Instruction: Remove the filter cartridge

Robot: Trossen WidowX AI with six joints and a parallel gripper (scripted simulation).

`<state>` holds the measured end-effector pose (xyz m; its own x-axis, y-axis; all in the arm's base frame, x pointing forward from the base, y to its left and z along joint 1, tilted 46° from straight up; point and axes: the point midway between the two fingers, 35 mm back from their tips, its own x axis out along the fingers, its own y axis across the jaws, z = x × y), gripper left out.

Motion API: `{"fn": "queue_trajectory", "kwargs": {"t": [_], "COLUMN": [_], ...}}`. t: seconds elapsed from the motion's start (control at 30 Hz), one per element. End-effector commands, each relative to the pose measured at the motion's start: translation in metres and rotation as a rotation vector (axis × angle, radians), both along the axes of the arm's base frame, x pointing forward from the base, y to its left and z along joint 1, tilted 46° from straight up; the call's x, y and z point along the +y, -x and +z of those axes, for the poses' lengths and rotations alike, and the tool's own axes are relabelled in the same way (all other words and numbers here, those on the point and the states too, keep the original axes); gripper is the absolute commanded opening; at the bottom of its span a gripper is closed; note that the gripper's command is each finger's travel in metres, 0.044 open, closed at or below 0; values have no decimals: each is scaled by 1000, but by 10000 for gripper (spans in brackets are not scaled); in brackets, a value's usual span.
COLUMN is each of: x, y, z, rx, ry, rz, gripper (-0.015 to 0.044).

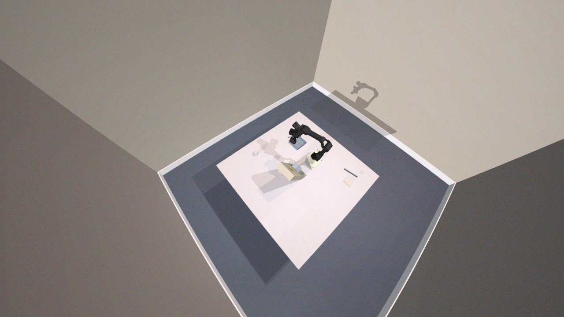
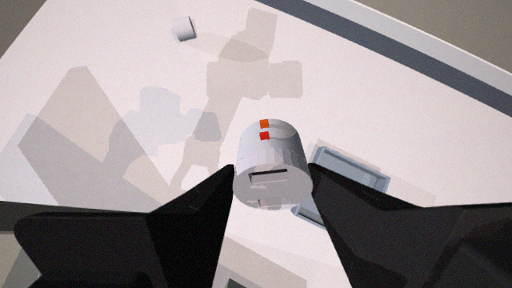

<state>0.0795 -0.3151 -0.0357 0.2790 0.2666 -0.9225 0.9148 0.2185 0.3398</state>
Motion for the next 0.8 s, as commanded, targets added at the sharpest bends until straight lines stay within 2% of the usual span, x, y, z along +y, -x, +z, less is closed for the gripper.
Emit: {"fn": "queue_trajectory", "kwargs": {"t": [0.0,0.37,0.77], "x": [-1,20,67], "y": [3,56,122], "z": [-3,-48,-101], "rx": [16,166,352], "ry": [2,-18,-39], "rz": [-18,-171,-357], "gripper": [0,0,0]}}
